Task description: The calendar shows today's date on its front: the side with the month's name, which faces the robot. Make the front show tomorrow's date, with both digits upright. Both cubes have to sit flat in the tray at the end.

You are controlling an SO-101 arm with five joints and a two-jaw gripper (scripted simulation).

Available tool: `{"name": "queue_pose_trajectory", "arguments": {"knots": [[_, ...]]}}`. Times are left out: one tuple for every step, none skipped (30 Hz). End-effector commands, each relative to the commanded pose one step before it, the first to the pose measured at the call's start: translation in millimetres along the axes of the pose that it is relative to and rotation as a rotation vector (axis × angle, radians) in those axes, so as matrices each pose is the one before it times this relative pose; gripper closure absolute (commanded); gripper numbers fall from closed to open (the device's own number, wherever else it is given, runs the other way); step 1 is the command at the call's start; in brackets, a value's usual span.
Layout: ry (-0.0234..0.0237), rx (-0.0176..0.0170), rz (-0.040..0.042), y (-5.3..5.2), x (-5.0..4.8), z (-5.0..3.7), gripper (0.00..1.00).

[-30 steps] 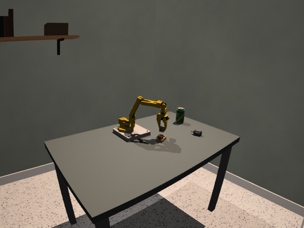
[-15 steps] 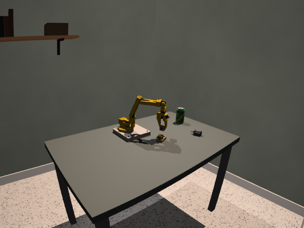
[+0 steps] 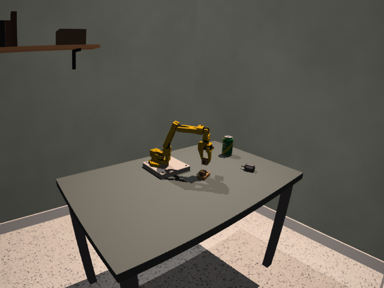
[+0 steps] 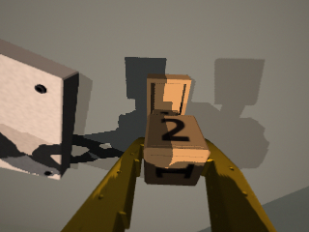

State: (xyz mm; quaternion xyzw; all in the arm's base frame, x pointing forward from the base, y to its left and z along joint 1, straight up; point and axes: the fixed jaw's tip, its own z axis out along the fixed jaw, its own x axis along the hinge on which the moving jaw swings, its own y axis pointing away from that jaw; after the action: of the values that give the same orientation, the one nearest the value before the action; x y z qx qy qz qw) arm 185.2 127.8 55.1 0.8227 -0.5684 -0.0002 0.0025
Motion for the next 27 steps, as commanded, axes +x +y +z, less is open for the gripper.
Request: {"name": "queue_pose_trajectory", "arguments": {"knots": [[-0.00789, 0.02819, 0.01619, -2.72, 4.622, -7.232, 1.00], [0.00027, 0.00010, 0.01250, -0.45, 2.801, -0.023, 1.00], [0.00042, 0.00014, 0.01718, -0.61, 3.847, -0.031, 1.00], [0.00051, 0.00019, 0.02208, -0.77, 4.937, -0.039, 1.00], [0.00063, 0.00021, 0.02695, -0.92, 6.023, -0.047, 1.00], [0.00074, 0.00029, 0.03160, -1.05, 7.047, -0.050, 1.00], [0.00085, 0.00031, 0.03587, -1.18, 7.985, -0.058, 1.00], [0.00093, 0.00032, 0.03967, -1.28, 8.801, -0.054, 1.00], [0.00102, 0.00038, 0.04281, -1.36, 9.486, -0.055, 1.00], [0.00108, 0.00036, 0.04523, -1.40, 9.991, -0.057, 1.00], [0.00113, 0.00041, 0.04692, -1.43, 10.332, -0.046, 1.00], [0.00116, 0.00042, 0.04777, -1.44, 10.483, -0.046, 1.00], [0.00000, 0.00000, 0.00000, 0.00, 0.000, 0.000, 1.00], [0.00000, 0.00000, 0.00000, 0.00, 0.000, 0.000, 1.00], [0.00115, 0.00040, 0.04777, -1.43, 10.445, -0.037, 1.00], [0.00114, 0.00040, 0.04695, -1.40, 10.223, -0.031, 1.00], [0.00111, 0.00040, 0.04523, -1.34, 9.823, -0.019, 1.00], [0.00108, 0.00037, 0.04281, -1.27, 9.263, -0.018, 1.00], [0.00097, 0.00036, 0.03967, -1.18, 8.555, -0.005, 1.00], [0.00089, 0.00029, 0.03587, -1.07, 7.712, -0.008, 1.00], [0.00080, 0.00028, 0.03159, -0.95, 6.770, 0.006, 1.00], [0.00067, 0.00023, 0.02695, -0.82, 5.763, -0.002, 1.00], [0.00057, 0.00021, 0.02208, -0.68, 4.707, 0.007, 1.00], [0.00042, 0.00015, 0.01718, -0.54, 3.661, 0.005, 1.00], [0.00032, 0.00013, 0.01250, -0.40, 2.653, 0.003, 1.00], [0.00021, 0.00004, 0.00817, -0.26, 1.735, 0.006, 1.00], [0.00012, 0.00006, 0.00449, -0.14, 0.959, 0.003, 1.00]]}}
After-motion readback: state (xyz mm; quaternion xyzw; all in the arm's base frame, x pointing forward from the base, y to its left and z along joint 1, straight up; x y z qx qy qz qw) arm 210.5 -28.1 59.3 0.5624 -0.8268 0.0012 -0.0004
